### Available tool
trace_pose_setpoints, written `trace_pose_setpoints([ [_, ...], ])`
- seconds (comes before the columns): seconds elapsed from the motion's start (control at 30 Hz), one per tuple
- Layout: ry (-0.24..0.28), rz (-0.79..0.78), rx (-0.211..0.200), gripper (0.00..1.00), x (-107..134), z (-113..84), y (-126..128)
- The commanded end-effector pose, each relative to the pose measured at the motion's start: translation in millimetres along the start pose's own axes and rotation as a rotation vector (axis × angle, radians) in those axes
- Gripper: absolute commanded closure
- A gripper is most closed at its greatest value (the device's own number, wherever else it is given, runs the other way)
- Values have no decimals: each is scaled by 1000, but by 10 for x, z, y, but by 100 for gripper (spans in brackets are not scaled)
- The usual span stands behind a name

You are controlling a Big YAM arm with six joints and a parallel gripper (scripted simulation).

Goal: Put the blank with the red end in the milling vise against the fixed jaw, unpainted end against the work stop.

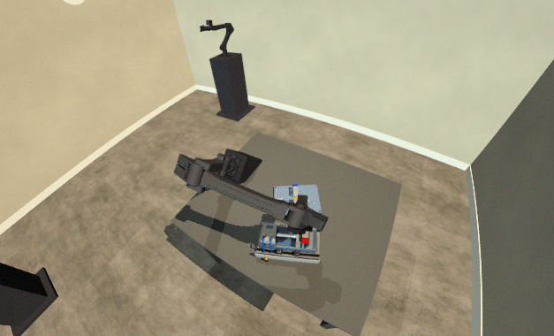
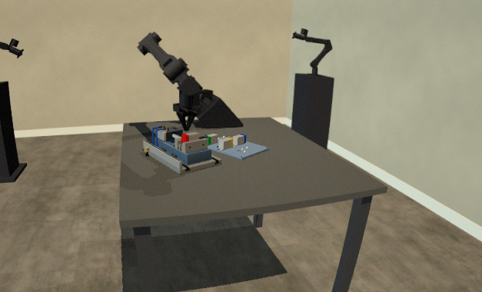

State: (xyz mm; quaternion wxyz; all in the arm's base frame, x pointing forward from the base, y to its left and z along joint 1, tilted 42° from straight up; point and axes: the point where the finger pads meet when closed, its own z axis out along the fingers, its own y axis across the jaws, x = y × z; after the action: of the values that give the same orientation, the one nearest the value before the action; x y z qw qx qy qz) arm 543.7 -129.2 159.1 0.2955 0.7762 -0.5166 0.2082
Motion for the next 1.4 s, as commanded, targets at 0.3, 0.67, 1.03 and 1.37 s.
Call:
trace_pose_setpoints([
  [0.3,2,-1,11,100,-74,11,-104],
  [0.67,2,-1,11,100,-74,11,-104],
  [1.03,3,-3,12,100,-86,3,-111],
  [1.37,3,-6,14,100,-101,-8,-121],
])
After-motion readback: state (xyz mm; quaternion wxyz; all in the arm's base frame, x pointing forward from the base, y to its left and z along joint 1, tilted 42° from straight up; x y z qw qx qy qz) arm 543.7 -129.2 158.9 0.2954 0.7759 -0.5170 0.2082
